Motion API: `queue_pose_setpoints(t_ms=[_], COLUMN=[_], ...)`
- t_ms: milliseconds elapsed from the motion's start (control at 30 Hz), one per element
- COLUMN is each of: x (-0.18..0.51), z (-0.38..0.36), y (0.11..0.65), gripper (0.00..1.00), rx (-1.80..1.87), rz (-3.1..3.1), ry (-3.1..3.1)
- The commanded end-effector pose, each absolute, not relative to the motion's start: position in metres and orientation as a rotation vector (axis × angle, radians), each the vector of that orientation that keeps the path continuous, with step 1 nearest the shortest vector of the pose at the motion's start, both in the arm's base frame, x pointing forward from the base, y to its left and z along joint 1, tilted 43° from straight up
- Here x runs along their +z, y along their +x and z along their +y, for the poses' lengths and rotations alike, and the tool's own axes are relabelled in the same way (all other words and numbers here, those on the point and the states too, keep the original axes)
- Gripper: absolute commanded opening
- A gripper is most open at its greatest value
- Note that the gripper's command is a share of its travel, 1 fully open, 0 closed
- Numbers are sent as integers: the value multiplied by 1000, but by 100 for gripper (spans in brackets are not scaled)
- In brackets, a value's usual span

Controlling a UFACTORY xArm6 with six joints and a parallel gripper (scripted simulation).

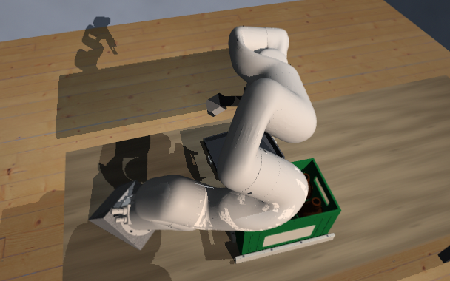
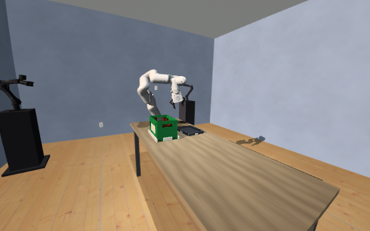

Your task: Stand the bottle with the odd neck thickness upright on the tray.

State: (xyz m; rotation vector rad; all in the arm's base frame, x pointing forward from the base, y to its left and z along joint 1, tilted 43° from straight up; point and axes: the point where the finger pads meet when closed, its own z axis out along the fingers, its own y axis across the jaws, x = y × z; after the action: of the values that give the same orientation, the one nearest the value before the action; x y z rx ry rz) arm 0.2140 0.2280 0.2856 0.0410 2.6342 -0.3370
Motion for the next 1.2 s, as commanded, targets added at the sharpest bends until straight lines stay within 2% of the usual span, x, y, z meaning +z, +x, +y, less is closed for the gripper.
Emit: queue_pose_setpoints(t_ms=[0, 567, 867, 1033, 1100, 1167], x=[286, 287, 348, 376, 376, 392], z=[229, 227, 137, 85, 85, 50], y=[214, 215, 244, 247, 247, 243], gripper=[100, 100, 100, 100, 100, 100], rx=[-334, -334, -326, -324, -324, -324], rz=[2634, 2632, 2485, 2379, 2379, 2298], ry=[41, 47, 460, 673, 673, 811])
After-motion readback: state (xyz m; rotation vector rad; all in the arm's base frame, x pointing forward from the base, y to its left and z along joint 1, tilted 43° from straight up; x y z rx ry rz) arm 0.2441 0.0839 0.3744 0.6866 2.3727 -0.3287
